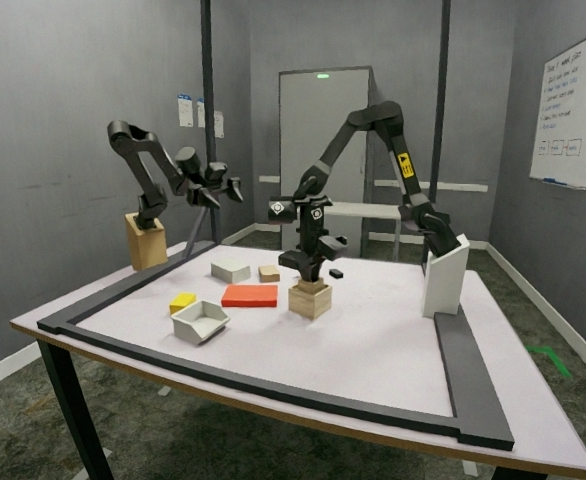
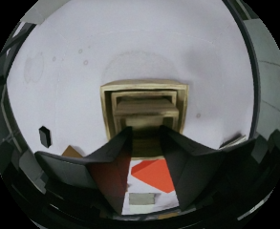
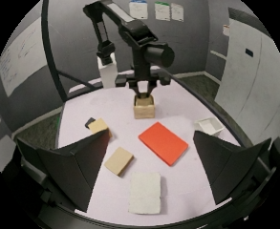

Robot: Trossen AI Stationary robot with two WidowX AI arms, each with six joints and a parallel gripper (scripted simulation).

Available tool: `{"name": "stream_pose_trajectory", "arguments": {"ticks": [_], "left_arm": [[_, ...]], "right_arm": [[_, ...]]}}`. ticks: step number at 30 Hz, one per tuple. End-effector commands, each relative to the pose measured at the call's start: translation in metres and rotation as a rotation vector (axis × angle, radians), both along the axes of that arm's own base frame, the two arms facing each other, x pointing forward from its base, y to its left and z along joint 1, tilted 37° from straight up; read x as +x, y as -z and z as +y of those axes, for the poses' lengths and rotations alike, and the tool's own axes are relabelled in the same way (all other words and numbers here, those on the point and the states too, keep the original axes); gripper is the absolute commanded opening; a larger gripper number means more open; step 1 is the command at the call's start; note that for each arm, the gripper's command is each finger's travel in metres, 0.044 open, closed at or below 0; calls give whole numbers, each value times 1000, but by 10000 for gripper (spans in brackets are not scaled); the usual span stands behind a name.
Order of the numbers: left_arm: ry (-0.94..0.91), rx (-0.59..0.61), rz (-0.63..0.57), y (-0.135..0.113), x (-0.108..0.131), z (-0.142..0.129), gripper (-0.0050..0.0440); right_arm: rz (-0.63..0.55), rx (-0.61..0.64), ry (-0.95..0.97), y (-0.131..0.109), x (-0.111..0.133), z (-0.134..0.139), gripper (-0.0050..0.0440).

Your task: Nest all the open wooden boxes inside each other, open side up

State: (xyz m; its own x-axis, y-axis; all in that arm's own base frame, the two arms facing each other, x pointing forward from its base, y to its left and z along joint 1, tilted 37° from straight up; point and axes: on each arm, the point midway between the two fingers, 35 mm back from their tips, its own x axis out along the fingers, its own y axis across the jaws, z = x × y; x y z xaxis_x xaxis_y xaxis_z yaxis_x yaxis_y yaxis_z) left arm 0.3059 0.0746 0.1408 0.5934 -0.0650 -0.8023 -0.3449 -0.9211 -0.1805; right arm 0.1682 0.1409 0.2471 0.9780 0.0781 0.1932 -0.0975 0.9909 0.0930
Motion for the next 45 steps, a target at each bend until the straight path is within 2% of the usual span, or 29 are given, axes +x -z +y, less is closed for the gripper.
{"name": "stream_pose_trajectory", "arguments": {"ticks": [1, 30, 45], "left_arm": [[-2, 1, 1, 4, 2, -1, 192], [-1, 4, -7, 24, 23, -2, 192], [0, 1, 0, 34, 25, -3, 192]], "right_arm": [[0, -1, 0, -1, 0, 1, 400], [0, -1, 0, -1, 0, 1, 400], [0, -1, 0, -1, 0, 1, 400]]}}
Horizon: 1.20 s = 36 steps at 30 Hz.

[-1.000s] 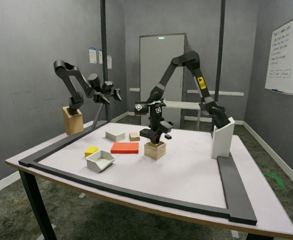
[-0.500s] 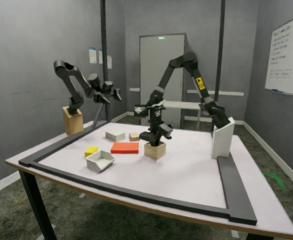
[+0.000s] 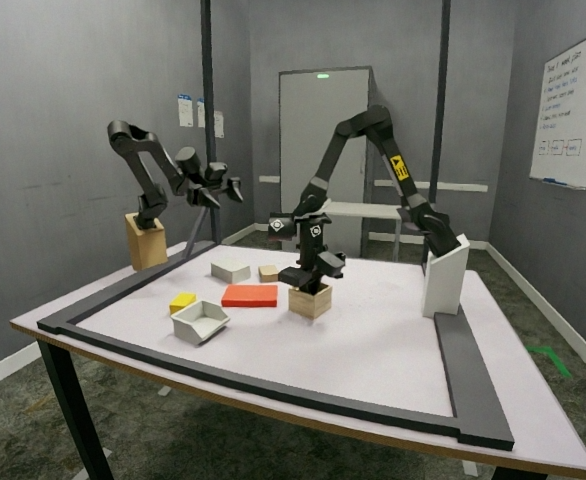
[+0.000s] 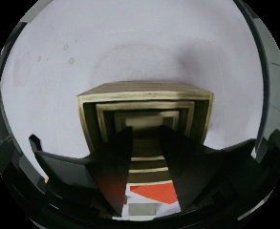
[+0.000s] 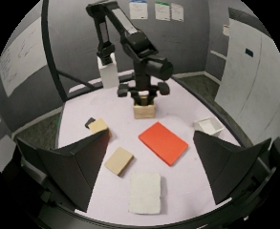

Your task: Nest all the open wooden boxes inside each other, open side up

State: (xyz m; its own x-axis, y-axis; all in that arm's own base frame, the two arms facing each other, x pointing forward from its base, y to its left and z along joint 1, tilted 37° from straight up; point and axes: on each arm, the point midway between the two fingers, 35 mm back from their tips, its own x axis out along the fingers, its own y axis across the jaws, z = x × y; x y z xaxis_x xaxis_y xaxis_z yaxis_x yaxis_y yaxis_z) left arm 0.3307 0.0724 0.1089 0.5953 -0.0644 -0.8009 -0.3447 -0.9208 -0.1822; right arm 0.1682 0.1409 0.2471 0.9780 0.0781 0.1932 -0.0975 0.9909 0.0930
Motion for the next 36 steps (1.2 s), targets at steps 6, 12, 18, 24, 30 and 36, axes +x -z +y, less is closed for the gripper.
{"name": "stream_pose_trajectory", "arguments": {"ticks": [6, 12, 18, 24, 30, 36], "left_arm": [[0, 4, -10, -3, 2, 0, 192], [0, 6, -15, -4, 1, 0, 192], [-1, 3, -4, -1, 2, 0, 192], [0, 5, -16, -5, 1, 0, 100], [0, 5, -16, -5, 1, 0, 74], [0, 5, -16, -5, 1, 0, 34]], "right_arm": [[0, -1, 0, -1, 0, 1, 400], [0, -1, 0, -1, 0, 1, 400], [0, -1, 0, -1, 0, 1, 400], [0, -1, 0, -1, 0, 1, 400], [0, -1, 0, -1, 0, 1, 400], [0, -1, 0, -1, 0, 1, 400]]}}
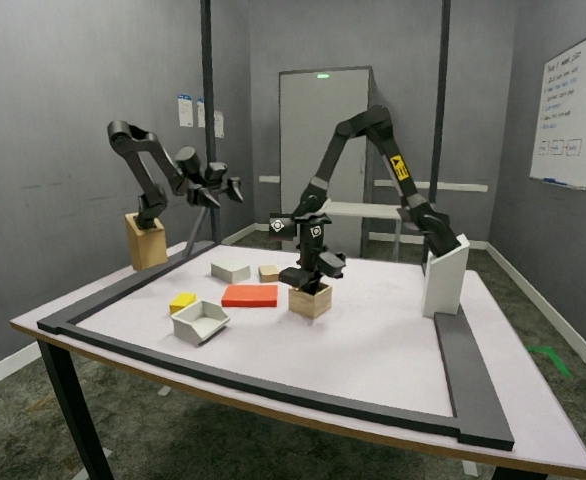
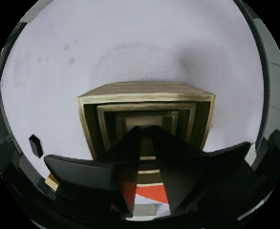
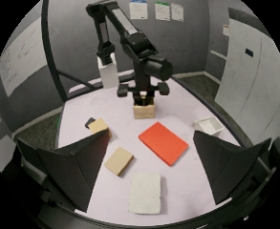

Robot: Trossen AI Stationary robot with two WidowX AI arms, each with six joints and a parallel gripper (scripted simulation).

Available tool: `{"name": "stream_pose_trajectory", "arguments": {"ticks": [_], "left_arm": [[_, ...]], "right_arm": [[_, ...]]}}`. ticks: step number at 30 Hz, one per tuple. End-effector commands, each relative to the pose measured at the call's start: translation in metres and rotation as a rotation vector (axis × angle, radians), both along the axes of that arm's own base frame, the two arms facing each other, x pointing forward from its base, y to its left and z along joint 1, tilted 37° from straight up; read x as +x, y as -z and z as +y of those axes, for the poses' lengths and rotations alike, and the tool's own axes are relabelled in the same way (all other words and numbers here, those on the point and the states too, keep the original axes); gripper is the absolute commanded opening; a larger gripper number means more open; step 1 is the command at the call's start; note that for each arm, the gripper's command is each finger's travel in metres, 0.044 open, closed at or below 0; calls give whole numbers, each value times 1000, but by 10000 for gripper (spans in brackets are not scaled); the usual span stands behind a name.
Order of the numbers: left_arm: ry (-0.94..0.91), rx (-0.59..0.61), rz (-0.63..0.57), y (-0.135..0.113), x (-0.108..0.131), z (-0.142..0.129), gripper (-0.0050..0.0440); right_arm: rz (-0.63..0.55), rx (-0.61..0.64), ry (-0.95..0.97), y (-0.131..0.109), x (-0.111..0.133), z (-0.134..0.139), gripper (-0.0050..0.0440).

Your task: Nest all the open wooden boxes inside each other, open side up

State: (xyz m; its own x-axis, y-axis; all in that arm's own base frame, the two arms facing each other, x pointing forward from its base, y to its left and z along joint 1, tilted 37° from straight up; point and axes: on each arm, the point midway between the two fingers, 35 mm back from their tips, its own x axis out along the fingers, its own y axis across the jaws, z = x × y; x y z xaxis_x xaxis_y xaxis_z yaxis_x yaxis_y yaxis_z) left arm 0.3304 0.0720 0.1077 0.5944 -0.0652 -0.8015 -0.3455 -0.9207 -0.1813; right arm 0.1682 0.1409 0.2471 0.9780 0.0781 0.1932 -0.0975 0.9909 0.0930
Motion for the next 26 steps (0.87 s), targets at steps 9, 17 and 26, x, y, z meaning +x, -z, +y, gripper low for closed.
{"name": "stream_pose_trajectory", "arguments": {"ticks": [9, 17, 26], "left_arm": [[0, 6, -17, -6, 1, 1, 0], [239, 195, -54, -23, -3, 4, -1], [593, 467, -80, -36, -11, 6, -5]], "right_arm": [[0, -1, 0, -1, 0, 1, 400], [0, -1, 0, -1, 0, 1, 400], [0, -1, 0, -1, 0, 1, 400]]}}
